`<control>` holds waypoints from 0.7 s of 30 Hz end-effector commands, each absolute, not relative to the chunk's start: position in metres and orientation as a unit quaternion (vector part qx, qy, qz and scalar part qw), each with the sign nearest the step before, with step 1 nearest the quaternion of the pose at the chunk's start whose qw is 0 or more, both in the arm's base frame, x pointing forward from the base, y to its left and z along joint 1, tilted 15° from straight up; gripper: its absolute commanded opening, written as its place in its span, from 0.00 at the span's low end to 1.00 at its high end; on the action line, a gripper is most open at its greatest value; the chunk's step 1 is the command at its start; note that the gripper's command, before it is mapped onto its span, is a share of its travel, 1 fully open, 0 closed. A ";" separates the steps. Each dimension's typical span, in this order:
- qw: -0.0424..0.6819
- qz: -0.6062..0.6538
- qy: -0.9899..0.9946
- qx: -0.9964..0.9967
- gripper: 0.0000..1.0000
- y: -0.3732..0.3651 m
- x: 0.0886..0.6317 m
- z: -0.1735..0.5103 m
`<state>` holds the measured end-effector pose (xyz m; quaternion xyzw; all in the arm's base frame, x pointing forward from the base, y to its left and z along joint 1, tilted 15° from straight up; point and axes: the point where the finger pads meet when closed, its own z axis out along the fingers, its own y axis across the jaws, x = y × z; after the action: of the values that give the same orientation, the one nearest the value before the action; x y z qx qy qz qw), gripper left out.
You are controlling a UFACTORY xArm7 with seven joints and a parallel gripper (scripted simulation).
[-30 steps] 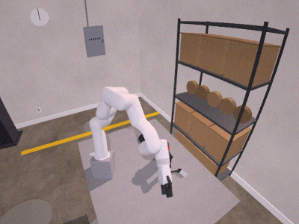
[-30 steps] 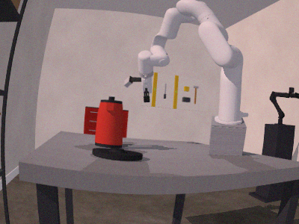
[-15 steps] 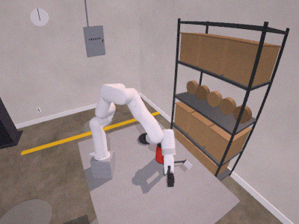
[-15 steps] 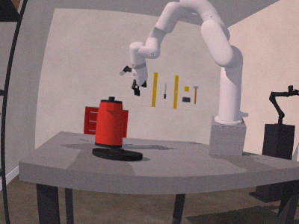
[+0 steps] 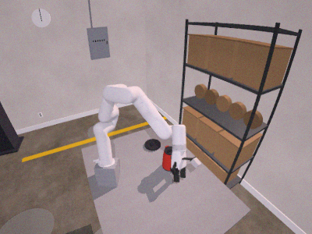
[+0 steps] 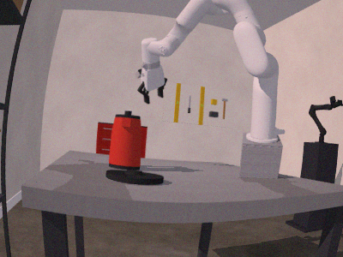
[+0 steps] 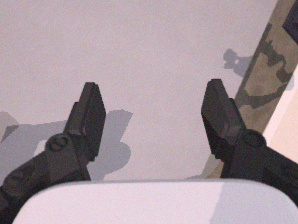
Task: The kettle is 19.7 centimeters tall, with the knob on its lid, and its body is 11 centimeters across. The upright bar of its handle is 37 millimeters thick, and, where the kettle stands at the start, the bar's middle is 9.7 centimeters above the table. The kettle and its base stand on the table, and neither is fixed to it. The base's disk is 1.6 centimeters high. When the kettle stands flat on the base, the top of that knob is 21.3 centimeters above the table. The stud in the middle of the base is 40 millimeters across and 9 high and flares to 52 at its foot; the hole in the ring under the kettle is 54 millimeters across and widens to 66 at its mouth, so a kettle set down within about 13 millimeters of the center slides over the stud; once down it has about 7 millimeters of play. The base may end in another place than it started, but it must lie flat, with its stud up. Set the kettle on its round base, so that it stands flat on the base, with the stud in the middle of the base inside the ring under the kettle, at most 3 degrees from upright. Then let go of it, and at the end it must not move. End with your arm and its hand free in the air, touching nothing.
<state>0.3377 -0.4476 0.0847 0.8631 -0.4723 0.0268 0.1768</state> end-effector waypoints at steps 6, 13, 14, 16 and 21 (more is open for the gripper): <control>0.088 0.025 -0.587 0.805 0.81 -0.386 0.373 0.110; 0.044 0.016 -0.628 0.777 0.81 -0.352 0.389 0.122; 0.035 0.014 -0.635 0.771 0.81 -0.345 0.392 0.124; 0.019 0.009 -0.649 0.761 0.81 -0.332 0.398 0.128; -0.019 -0.004 -0.675 0.737 0.81 -0.301 0.411 0.139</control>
<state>0.4011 -0.3235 0.1282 0.7576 -0.6526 0.0047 0.0115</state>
